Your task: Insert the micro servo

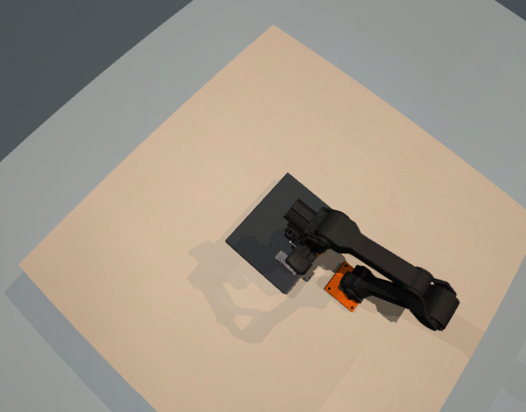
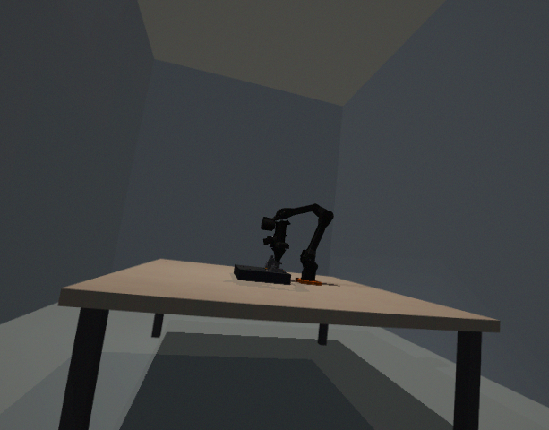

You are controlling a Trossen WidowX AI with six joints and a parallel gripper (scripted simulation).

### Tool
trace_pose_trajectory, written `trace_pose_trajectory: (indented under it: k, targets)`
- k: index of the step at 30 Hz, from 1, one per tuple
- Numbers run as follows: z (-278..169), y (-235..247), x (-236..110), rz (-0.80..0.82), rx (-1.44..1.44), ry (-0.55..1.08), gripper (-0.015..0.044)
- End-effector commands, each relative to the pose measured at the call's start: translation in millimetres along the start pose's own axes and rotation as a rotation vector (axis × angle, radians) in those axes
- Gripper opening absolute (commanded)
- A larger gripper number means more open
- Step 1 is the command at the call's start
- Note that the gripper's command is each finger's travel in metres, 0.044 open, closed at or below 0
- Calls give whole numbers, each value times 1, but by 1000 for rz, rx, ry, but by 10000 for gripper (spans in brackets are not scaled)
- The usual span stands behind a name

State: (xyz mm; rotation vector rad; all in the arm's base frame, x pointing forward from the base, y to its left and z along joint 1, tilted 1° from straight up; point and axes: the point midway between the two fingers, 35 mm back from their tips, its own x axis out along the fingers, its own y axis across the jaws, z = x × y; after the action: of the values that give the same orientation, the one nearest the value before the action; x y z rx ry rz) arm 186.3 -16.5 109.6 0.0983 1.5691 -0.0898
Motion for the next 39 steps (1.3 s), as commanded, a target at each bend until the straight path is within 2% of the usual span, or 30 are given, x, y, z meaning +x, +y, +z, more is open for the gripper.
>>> trace_pose_trajectory:
  k: [1, 39]
  targets:
    - [0, 0, 4, -1, 4, 0, 0]
    - [0, 0, 35, -1, 4, 0, 0]
